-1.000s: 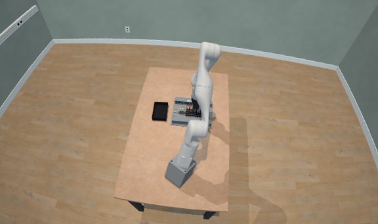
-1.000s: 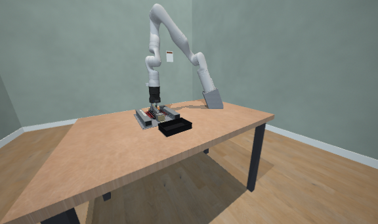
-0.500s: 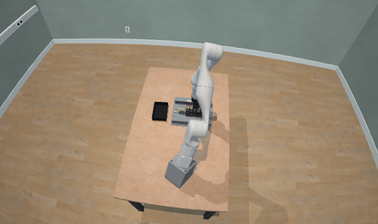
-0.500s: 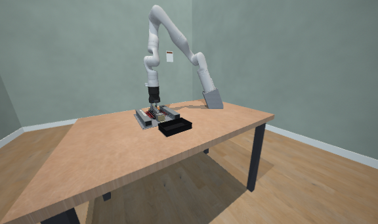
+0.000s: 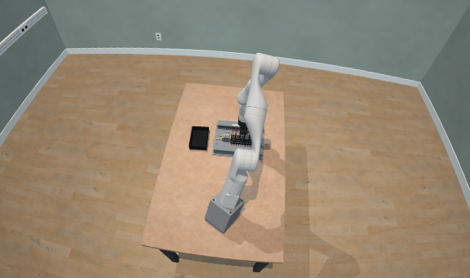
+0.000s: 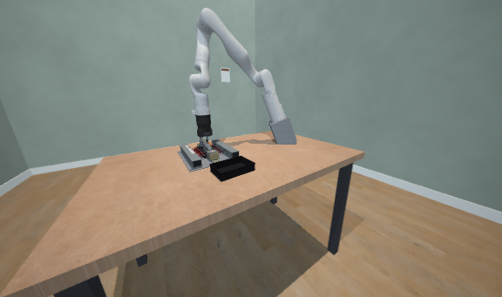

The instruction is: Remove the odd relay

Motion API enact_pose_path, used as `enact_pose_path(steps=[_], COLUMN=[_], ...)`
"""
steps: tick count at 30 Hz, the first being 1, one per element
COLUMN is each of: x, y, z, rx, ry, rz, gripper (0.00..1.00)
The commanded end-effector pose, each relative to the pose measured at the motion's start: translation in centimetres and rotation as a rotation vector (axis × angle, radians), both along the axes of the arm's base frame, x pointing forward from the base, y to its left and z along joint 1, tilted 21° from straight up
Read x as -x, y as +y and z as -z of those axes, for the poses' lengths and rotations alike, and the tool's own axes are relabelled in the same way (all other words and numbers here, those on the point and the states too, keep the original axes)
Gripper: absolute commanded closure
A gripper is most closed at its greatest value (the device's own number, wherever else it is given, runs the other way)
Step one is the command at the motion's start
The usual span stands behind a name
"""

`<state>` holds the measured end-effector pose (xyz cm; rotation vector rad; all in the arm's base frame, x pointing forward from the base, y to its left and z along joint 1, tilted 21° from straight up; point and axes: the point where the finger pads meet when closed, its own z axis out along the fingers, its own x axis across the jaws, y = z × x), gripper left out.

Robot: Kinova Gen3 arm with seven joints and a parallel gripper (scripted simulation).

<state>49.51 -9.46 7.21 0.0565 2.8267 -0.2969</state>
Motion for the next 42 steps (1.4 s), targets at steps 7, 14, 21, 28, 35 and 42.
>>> enact_pose_path(steps=[7,14,21,28,35,42], x=[-0.31,-0.32,-0.36,-0.39,-0.42,-0.45], y=[-0.07,-0.06,-0.07,-0.06,-0.07,-0.06], z=[-0.12,-0.13,-0.14,-0.16,-0.17,-0.19], rx=[-0.003,-0.003,-0.004,-0.005,-0.006,-0.007], ry=[0.016,0.023,0.033,0.048,0.056,0.071], rz=[0.005,0.006,0.009,0.012,0.013,0.016], gripper=[1.0,1.0,1.0,1.0,1.0,1.0])
